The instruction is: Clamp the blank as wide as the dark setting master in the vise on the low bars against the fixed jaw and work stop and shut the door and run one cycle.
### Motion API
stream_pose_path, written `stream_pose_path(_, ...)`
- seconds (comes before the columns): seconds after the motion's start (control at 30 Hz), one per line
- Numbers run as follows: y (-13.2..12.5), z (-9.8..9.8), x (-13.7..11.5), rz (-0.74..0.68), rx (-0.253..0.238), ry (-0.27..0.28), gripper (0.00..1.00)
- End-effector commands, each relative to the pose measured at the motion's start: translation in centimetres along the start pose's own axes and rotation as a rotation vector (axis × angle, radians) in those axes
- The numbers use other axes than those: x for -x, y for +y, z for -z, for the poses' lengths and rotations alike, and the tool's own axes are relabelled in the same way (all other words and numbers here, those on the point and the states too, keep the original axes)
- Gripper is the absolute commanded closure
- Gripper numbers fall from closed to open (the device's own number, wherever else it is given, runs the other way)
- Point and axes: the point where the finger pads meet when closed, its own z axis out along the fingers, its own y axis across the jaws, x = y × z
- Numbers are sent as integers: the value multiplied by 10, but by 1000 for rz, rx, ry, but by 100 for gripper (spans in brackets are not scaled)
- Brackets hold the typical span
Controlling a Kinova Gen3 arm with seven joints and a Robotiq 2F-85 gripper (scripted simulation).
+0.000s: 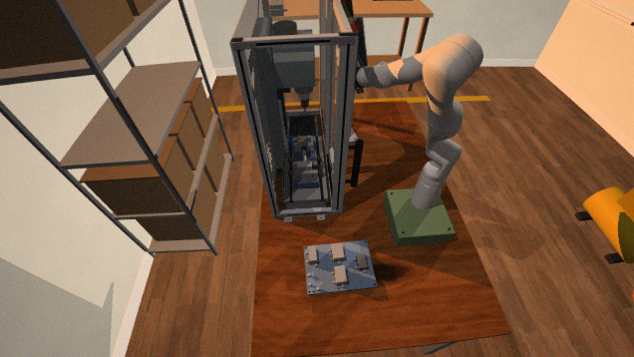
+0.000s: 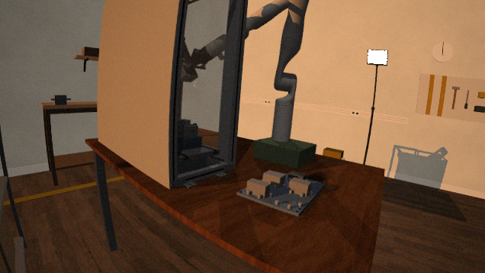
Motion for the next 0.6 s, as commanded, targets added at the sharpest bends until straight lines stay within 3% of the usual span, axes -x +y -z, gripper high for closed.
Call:
stream_pose_path(0.0, -1, -1, 0, 0, -1, 0, 90)
stream_pose_path(0.57, -1, -4, 0, 0, -1, 0, 90)
